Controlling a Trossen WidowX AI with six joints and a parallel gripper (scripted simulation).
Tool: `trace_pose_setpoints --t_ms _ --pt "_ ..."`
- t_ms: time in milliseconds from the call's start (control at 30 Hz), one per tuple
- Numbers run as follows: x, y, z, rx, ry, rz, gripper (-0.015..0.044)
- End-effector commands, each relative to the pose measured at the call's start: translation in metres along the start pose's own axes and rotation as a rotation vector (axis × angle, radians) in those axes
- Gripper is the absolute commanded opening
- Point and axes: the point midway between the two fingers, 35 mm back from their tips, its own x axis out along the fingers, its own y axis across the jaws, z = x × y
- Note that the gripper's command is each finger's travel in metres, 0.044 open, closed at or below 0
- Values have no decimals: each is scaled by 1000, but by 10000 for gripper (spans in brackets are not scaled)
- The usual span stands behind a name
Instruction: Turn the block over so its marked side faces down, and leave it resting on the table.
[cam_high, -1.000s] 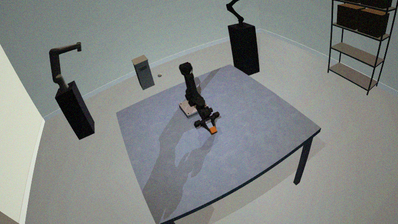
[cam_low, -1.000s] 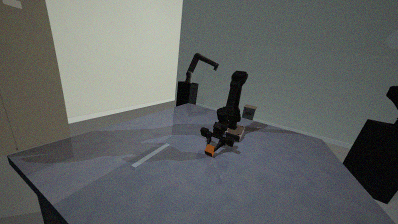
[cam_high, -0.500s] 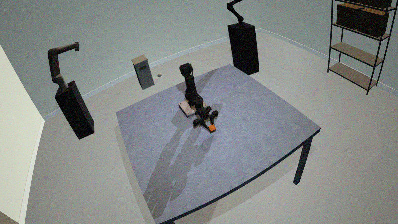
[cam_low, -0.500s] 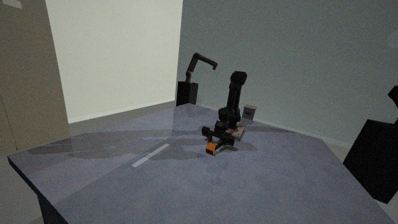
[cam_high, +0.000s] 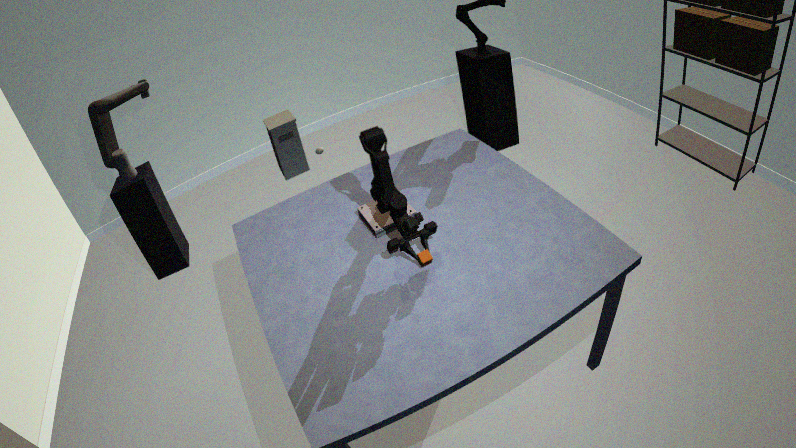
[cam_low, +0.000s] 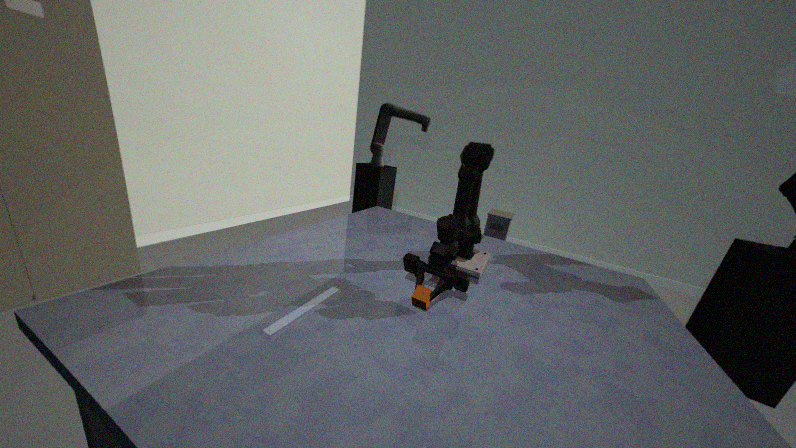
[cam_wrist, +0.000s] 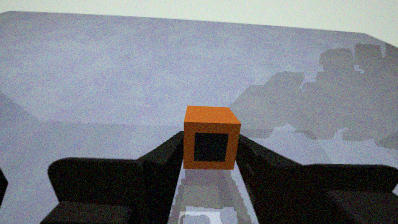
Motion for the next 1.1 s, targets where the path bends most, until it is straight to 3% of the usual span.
trace_pose_setpoints --t_ms 0,267,1067 --pt "0 0 1 1 -4 3 236" --pt "0 0 1 1 -4 3 440" --pt "0 0 1 1 -4 3 440"
